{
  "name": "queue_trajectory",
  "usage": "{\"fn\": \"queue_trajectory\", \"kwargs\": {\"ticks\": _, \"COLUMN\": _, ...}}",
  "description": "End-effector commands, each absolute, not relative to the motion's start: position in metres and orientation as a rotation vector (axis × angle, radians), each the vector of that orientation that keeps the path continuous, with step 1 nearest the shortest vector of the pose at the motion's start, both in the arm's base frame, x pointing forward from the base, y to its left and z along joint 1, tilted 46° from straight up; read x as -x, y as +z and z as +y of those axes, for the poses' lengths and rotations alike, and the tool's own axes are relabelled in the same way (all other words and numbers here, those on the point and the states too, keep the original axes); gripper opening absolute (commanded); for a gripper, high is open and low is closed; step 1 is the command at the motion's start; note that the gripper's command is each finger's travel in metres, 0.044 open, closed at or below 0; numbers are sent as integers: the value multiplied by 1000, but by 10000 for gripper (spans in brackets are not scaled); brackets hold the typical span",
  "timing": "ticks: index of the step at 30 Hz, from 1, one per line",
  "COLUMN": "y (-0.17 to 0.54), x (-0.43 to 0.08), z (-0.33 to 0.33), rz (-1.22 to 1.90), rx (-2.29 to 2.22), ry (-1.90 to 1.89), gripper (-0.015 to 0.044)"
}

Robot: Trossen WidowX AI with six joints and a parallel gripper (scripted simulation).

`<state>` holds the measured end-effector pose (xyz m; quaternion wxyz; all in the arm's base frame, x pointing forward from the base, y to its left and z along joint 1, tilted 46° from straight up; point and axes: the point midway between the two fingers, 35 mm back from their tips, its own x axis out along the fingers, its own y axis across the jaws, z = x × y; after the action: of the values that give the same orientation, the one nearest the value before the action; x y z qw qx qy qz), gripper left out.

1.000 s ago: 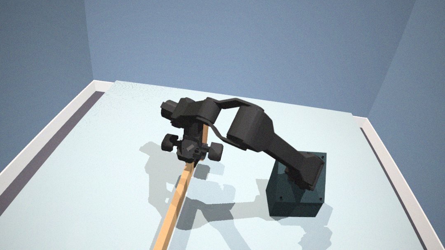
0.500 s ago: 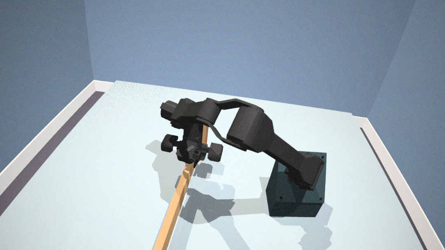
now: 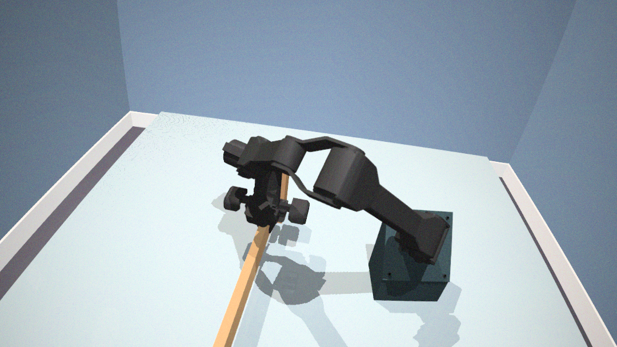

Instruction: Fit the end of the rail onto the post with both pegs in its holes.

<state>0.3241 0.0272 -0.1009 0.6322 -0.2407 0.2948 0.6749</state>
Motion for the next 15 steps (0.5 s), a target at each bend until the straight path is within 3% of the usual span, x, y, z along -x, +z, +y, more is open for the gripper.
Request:
{"fn": "queue_trajectory", "kwargs": {"ticks": 1, "y": -102, "x": -325, "z": 24, "rz": 673, "rx": 555, "ry": 1541, "gripper": 0}}
{"fn": "queue_trajectory", "kwargs": {"ticks": 15, "y": -102, "x": -325, "z": 20, "rz": 673, "rx": 556, "ry": 1540, "gripper": 0}}
